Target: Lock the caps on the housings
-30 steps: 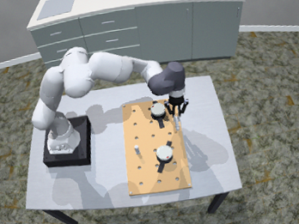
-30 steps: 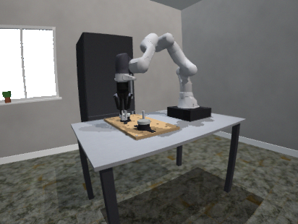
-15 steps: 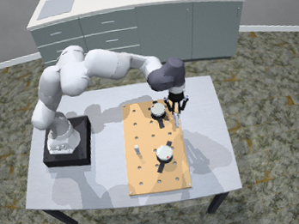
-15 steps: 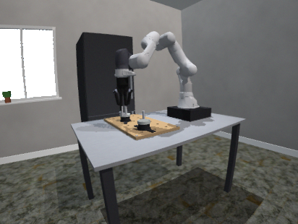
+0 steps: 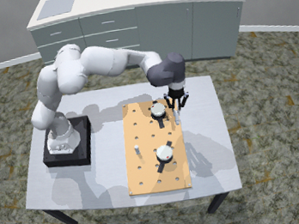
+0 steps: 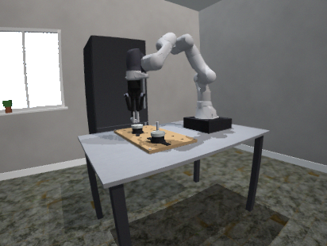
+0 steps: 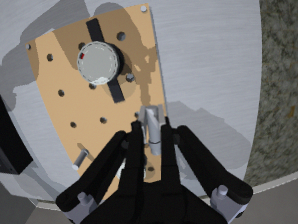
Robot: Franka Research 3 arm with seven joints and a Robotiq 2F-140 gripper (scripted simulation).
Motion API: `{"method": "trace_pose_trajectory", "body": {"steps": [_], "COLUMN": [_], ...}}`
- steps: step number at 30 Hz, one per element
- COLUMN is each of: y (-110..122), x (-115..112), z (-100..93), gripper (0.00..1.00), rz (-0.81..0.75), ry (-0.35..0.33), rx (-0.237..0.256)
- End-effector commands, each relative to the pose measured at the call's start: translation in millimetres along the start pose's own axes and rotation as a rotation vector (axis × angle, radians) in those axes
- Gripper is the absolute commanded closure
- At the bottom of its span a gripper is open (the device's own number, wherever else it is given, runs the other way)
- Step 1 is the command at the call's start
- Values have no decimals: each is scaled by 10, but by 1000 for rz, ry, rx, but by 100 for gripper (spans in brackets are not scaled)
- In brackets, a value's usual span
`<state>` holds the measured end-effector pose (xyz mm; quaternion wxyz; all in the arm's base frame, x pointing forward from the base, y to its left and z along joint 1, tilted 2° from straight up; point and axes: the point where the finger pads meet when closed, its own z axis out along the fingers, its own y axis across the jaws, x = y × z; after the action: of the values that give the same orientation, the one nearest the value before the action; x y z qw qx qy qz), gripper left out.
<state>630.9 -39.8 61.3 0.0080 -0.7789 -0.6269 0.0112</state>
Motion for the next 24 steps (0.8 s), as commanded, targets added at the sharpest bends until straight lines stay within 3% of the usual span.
{"method": "trace_pose_trajectory", "body": {"steps": [1, 24], "y": [-6, -5], "x": [-10, -9], "z": [-98, -352], "gripper": [90, 90], "rz": [-8, -8], "ry": [-1, -1], "rx": [4, 4]}}
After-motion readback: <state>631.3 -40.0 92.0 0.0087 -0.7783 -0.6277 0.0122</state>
